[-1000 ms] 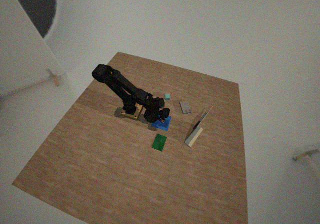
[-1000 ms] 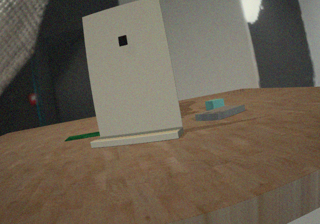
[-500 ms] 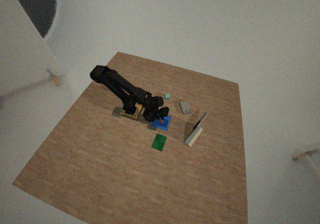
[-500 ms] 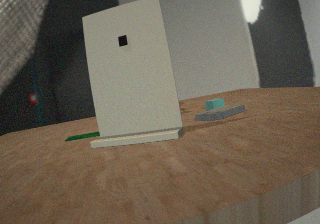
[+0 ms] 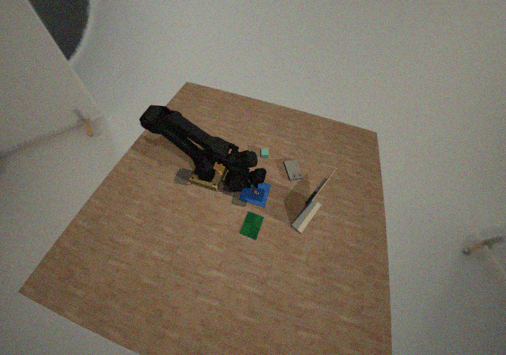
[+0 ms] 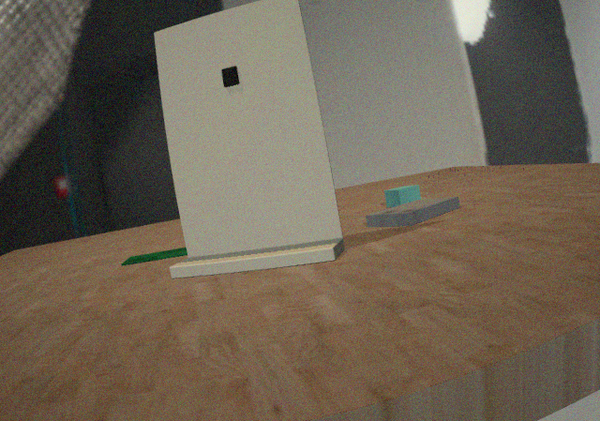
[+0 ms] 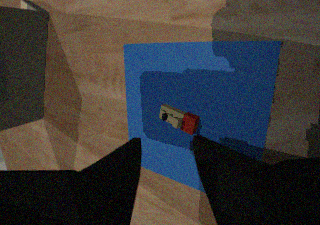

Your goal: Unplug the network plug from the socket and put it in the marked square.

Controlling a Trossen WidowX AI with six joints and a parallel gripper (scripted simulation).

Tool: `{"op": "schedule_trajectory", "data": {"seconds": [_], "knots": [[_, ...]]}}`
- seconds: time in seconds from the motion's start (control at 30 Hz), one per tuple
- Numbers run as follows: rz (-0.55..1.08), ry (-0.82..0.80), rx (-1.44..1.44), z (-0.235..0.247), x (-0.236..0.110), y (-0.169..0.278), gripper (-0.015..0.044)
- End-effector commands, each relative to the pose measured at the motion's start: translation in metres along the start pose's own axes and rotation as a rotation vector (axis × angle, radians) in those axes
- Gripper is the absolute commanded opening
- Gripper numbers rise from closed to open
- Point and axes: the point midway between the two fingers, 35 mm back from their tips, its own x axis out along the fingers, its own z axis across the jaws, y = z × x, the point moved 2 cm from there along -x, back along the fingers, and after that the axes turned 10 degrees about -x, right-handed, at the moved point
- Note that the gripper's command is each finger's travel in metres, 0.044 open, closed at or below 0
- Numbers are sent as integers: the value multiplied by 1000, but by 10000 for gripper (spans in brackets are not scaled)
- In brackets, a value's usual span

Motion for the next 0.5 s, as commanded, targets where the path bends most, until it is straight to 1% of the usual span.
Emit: {"op": "schedule_trajectory", "data": {"seconds": [0.0, 0.47], "knots": [[-6, -7, 5, 6, -5, -2, 156], [-5, -7, 5, 18, -19, -3, 156]]}}
